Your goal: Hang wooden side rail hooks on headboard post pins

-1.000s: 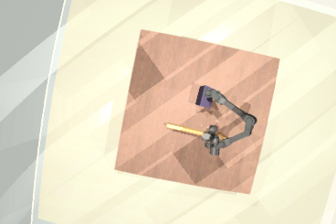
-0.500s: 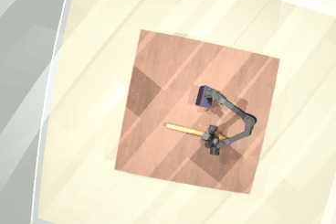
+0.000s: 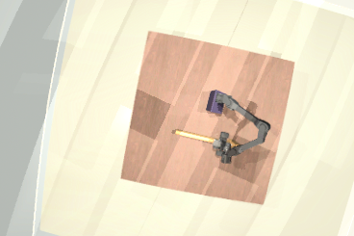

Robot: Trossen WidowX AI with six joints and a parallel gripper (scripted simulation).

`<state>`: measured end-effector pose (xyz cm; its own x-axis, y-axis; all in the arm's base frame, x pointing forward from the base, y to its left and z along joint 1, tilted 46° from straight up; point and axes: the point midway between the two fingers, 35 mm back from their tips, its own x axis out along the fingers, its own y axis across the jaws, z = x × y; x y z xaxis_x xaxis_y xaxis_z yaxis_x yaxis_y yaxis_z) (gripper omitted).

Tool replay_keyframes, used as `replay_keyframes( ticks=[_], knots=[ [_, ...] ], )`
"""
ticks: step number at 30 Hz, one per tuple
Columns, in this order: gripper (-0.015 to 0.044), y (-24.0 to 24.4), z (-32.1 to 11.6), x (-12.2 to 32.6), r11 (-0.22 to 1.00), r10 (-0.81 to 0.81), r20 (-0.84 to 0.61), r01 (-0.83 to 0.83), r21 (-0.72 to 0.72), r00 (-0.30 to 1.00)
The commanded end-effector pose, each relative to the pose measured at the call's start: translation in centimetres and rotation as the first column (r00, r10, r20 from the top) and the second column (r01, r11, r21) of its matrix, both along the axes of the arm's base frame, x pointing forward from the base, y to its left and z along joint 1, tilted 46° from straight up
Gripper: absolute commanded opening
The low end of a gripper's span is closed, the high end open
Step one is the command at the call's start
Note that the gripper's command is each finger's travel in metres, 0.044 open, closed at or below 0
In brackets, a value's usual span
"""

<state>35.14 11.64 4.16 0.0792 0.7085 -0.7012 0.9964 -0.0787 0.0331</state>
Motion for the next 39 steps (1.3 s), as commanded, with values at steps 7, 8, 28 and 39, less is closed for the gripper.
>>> replay_keyframes(
  ticks=[7, 8, 28, 39],
  knots=[
    [0.0053, 0.0, 0.0, 0.0, 1.000, 0.000, -0.001, 0.000, 0.000, 1.000],
    [0.0079, 0.0, 0.0, 0.0, 1.000, 0.000, -0.001, 0.000, 0.000, 1.000],
    [0.0440, -3.0, 2.5, -0.3, 1.000, -0.001, 0.006, 0.001, 0.006, 1.000],
    [0.0440, -5.0, 0.7, -0.2, 1.000, -0.010, 0.002, 0.010, 0.003, 1.000]
  ],
)
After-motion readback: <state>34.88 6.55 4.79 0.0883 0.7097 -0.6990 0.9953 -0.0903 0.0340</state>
